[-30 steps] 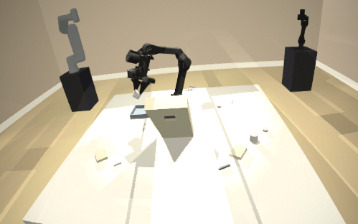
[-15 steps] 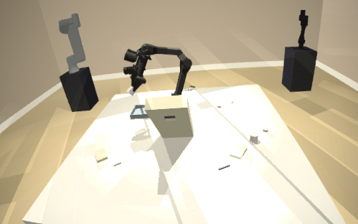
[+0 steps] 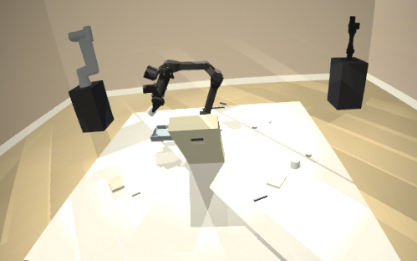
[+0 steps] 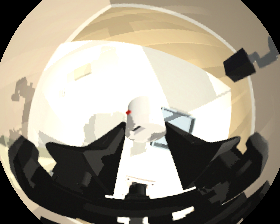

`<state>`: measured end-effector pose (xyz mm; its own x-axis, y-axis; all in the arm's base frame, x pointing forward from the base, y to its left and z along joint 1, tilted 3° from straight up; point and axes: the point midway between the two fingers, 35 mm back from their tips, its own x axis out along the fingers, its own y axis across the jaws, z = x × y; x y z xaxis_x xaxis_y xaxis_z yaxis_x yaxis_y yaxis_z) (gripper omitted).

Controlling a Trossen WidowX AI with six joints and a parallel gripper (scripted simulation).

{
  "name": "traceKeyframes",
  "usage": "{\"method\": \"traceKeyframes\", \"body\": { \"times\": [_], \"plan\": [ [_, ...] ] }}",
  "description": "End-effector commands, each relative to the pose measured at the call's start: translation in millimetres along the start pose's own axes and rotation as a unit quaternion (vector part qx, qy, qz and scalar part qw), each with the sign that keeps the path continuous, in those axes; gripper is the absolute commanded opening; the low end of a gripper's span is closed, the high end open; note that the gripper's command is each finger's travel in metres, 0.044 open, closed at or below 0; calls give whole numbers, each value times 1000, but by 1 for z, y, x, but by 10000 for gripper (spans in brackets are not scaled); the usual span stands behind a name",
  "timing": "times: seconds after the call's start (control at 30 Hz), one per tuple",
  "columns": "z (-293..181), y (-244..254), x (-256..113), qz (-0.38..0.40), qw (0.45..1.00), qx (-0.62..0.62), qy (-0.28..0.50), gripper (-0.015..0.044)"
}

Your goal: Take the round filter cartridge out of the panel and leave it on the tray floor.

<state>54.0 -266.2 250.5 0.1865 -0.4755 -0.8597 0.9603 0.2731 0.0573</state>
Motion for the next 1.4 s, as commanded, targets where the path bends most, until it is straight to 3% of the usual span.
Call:
{"method": "traceKeyframes", "body": {
  "times": [0.0, 0.8, 1.37],
  "plan": [
    [-5, -16, 8, -17, 1000, 26, -6, 0],
    [-82, -123, 70, -122, 971, 205, -7, 0],
    [-109, -128, 118, -125, 970, 210, -7, 0]
  ]
}}
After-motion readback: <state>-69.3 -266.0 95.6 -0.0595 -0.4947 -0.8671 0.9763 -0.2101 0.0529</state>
